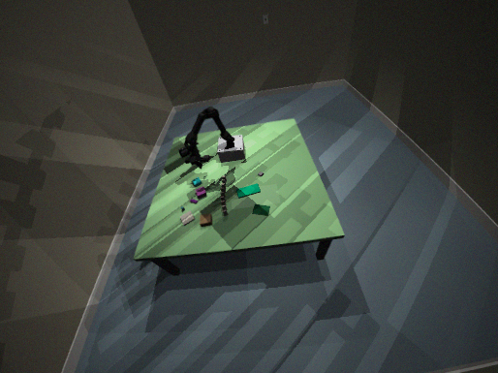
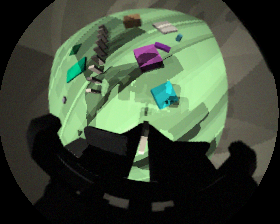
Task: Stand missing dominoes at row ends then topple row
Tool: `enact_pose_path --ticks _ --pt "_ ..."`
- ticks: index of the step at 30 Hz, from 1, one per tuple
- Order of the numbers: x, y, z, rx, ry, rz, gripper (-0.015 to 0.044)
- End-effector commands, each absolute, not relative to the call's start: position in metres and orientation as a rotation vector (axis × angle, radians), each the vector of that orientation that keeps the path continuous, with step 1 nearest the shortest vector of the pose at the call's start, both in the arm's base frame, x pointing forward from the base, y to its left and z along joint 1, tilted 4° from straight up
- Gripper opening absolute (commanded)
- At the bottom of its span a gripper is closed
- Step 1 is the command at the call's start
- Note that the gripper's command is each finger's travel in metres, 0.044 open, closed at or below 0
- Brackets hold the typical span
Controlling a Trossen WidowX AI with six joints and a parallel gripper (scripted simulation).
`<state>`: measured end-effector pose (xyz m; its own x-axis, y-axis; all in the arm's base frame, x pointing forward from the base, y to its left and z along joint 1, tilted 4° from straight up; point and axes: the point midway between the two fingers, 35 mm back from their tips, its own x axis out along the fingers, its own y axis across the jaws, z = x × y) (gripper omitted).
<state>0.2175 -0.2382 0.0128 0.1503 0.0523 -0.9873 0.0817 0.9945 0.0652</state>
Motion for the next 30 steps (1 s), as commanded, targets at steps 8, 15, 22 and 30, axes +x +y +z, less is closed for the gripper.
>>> enact_pose_path --ticks 8,15,22,30 --pt "0.229 -0.257 -0.020 0.198 1.170 -0.080 0.0026" --pt "0.233 -0.267 -0.033 0.229 1.011 -0.107 0.0026" --pt "0.232 -0.274 -0.041 0.244 0.855 -0.125 0.0026" --pt "0.227 -0.277 -0.044 0.243 0.684 -0.134 0.0026"
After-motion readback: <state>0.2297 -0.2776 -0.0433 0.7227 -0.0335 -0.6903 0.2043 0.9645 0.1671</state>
